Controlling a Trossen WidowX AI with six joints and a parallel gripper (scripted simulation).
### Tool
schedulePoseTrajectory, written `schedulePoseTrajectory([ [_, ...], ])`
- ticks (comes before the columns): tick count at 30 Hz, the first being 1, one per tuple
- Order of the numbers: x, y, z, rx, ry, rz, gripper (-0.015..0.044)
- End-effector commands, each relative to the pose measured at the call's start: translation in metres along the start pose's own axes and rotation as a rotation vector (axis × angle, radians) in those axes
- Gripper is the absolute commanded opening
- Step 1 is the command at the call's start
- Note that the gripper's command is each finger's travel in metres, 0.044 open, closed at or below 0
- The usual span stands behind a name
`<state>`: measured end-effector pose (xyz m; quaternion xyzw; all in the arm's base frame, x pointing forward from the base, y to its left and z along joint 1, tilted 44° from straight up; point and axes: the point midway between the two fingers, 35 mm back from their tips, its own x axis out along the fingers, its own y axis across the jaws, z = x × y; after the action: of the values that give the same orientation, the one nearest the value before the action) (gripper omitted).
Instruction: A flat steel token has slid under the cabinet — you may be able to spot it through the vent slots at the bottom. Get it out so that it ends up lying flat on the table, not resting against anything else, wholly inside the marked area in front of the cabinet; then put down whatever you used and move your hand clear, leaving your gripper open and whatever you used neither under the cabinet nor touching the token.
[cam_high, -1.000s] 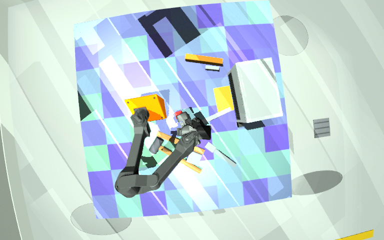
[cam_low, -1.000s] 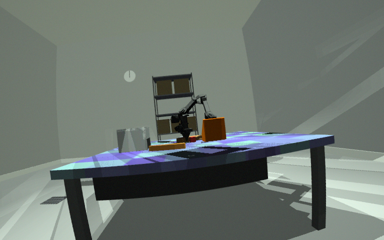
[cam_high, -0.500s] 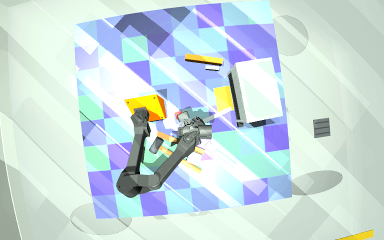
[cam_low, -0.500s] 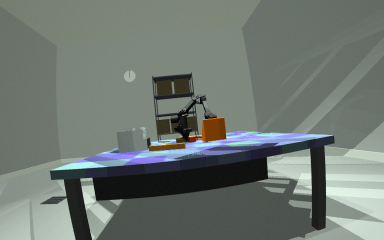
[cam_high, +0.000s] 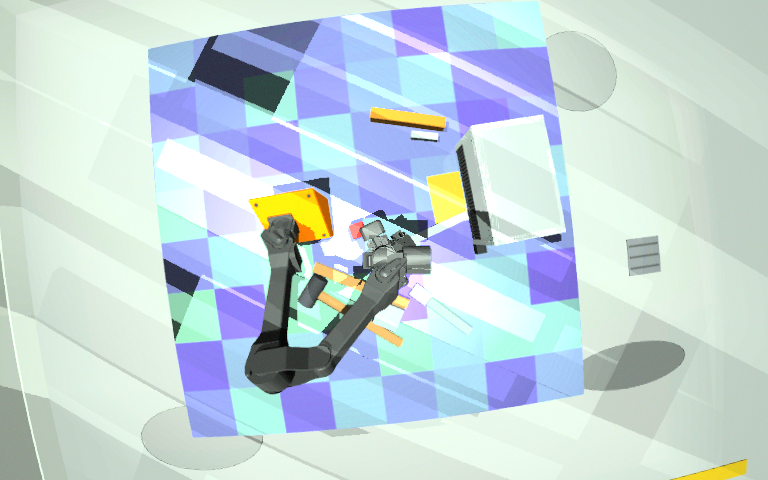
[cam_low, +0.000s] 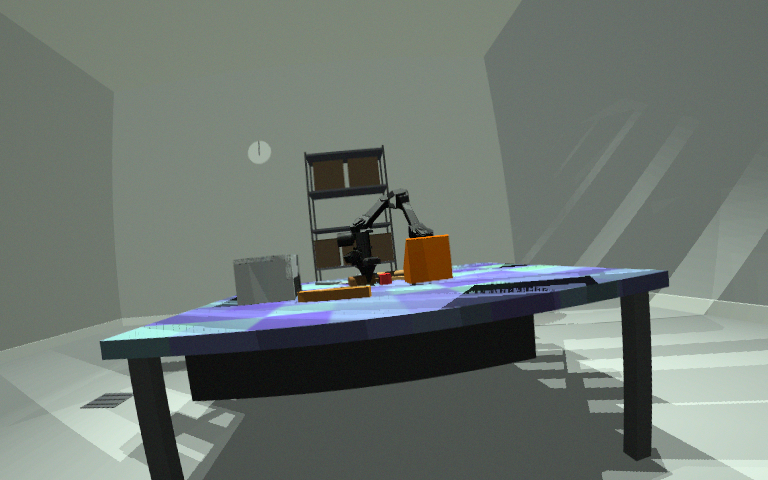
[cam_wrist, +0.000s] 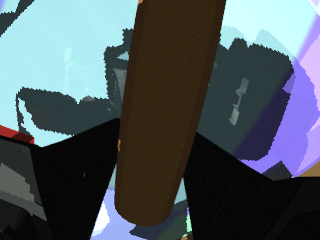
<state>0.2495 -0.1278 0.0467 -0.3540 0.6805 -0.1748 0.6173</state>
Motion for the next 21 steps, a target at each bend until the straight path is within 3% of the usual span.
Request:
schedulePoseTrajectory([
  [1,0.000,-0.001,0.005,0.005,-0.002,-0.003,0.0000],
  [21,-0.001,-0.002,0.030,0.006,-0.003,-0.003,0.0000],
])
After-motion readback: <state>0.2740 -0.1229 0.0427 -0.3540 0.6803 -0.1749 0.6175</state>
